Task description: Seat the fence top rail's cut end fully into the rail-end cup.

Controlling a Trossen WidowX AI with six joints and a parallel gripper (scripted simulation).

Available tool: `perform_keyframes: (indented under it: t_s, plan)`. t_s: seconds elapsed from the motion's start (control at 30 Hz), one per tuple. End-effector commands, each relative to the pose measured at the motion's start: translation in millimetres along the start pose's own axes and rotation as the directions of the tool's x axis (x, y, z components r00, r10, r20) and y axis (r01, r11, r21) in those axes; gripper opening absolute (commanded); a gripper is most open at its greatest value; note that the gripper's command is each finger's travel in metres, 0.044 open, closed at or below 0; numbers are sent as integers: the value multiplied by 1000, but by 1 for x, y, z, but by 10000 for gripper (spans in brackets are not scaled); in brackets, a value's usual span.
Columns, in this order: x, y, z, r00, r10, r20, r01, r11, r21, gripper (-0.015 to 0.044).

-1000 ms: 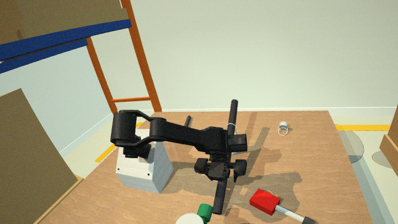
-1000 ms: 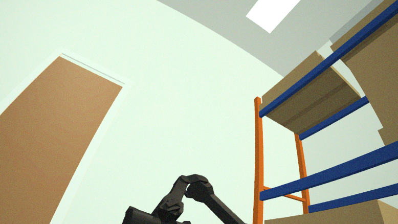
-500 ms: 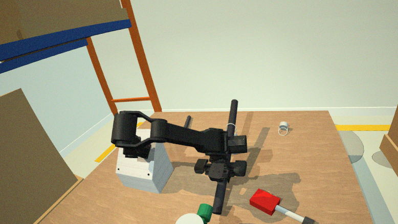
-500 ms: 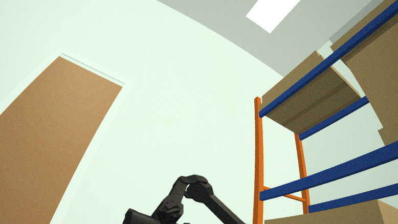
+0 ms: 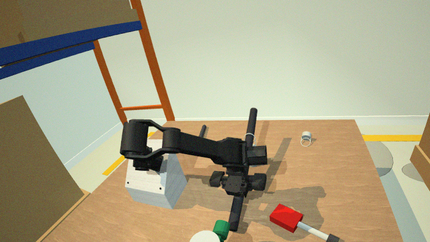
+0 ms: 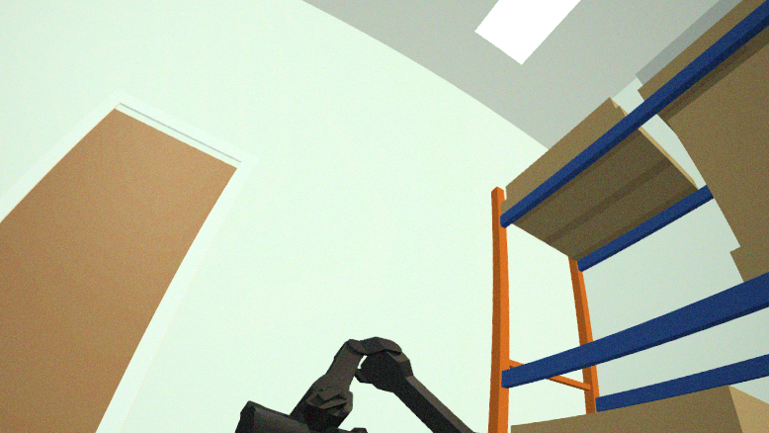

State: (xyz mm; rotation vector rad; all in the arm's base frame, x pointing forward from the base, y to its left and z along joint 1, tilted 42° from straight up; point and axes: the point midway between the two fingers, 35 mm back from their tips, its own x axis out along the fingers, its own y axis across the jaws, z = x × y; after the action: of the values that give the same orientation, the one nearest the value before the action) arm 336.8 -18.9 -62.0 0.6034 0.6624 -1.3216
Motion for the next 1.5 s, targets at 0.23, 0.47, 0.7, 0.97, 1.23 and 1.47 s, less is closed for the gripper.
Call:
perform_keyframes:
  t_s: [0.23, 0.47, 0.7, 0.97, 1.23, 1.47]
  plan:
    - [-35, 0, 9, 989, -16, 148, 16, 1000, -3, 0]
    - [-65, 2, 19, 963, 4, 269, -3, 1000, -4, 0]
    - [-72, 3, 21, 956, 12, 294, -11, 1000, -5, 0]
    - [-67, 1, 18, 962, 2, 272, -1, 1000, -4, 0]
    - [-70, 3, 20, 962, 2, 272, -1, 1000, -4, 0]
    - [-74, 5, 23, 962, 2, 271, -1, 1000, -4, 0]
